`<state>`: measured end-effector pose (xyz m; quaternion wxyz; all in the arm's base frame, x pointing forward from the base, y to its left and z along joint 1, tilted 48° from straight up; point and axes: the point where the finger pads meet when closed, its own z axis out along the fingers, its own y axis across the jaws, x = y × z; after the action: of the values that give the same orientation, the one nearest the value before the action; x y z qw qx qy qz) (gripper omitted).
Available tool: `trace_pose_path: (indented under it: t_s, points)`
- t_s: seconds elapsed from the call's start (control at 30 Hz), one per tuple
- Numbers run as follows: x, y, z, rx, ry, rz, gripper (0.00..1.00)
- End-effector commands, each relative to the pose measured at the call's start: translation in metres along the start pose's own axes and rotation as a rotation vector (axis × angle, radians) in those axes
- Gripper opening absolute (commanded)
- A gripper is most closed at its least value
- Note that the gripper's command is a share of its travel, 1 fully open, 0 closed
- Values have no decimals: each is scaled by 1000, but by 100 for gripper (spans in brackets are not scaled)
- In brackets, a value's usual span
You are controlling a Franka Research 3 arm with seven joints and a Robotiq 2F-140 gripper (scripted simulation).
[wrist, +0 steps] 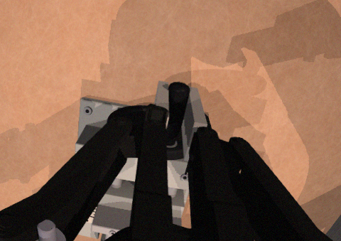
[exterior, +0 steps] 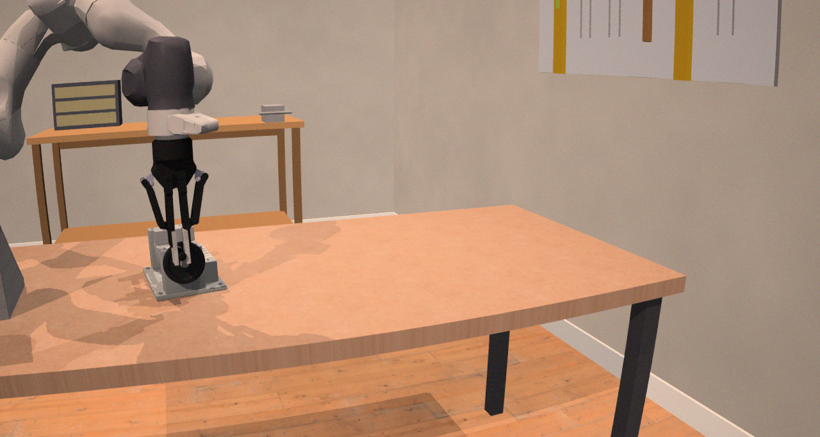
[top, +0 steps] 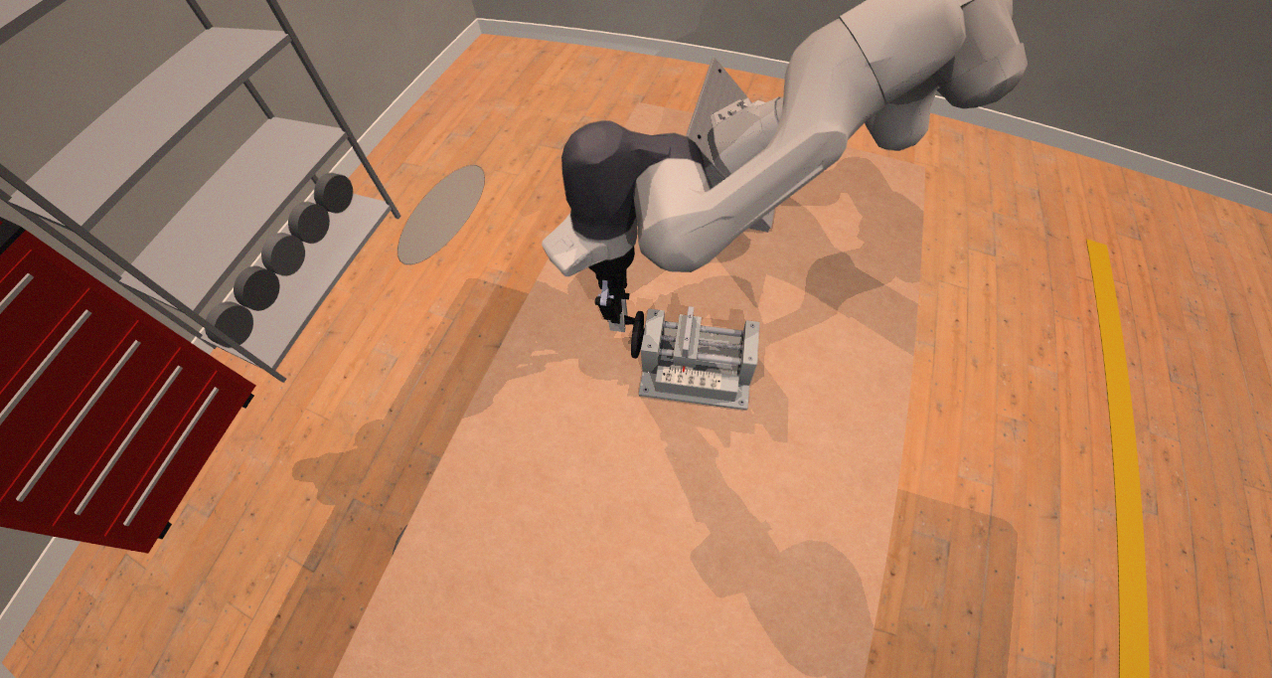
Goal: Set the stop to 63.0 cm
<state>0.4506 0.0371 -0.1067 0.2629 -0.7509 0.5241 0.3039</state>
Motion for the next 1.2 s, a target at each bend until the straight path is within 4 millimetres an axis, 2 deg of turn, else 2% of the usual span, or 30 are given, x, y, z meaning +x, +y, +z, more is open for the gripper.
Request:
trace_pose_path:
  t_s: [0.0, 0.63, 1.17]
  points:
    - [0, 6, 4, -4, -3, -5, 4]
    - [0, 18, 21, -4, -3, -5, 4]
    - [0, 18, 39, -4, -3, -5, 4]
